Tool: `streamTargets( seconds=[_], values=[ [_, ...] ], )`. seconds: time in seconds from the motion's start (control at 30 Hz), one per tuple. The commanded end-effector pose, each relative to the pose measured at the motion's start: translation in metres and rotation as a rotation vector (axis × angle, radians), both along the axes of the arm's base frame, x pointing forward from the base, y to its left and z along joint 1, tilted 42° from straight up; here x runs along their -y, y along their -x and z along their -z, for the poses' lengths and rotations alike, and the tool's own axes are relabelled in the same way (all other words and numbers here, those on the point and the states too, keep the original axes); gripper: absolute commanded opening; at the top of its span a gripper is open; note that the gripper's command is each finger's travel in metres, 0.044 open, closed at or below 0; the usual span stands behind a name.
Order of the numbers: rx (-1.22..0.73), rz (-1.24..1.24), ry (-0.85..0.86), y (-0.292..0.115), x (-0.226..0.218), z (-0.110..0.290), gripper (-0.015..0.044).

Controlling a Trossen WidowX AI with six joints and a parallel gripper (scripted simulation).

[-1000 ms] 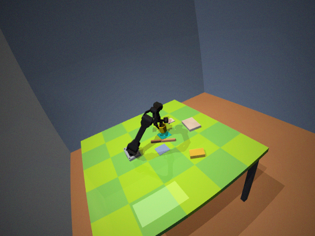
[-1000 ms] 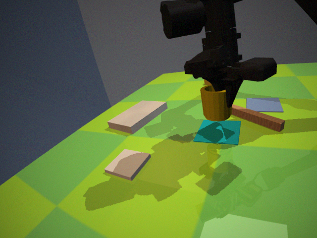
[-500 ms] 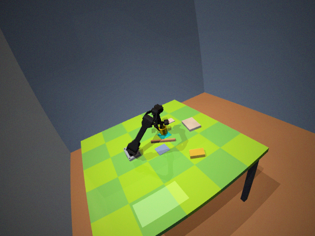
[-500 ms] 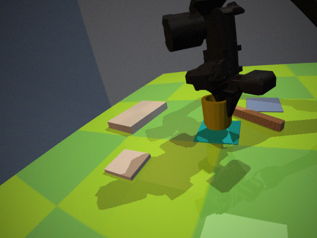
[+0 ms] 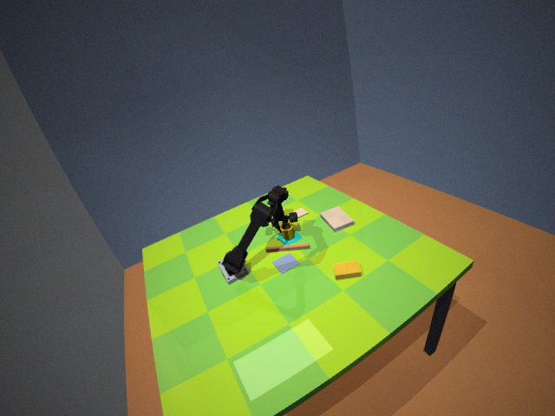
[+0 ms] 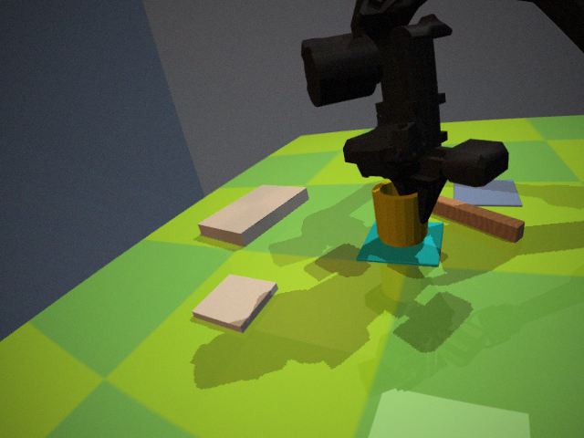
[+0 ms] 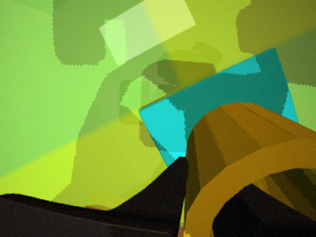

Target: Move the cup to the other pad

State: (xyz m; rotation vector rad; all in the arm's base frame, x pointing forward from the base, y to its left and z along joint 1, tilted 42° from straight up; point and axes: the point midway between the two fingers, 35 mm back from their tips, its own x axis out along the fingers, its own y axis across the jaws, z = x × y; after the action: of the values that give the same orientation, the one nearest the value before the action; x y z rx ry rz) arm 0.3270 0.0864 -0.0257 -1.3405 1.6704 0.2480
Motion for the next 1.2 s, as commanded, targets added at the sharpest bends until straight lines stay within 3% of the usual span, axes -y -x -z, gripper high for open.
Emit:
streamTargets(
  seconds=[0.0, 0.1, 0.3, 1.17],
  values=[
    [0.002, -0.001, -0.001, 0.000, -0.001, -0.001, 0.0000],
    [0.002, -0.001, -0.001, 0.000, -0.001, -0.001, 0.0000],
    [0.002, -0.001, -0.001, 0.000, -0.001, -0.001, 0.0147],
    [-0.002, -0.004, 0.002, 0.001, -0.020, -0.023, 0.0147]
  ],
)
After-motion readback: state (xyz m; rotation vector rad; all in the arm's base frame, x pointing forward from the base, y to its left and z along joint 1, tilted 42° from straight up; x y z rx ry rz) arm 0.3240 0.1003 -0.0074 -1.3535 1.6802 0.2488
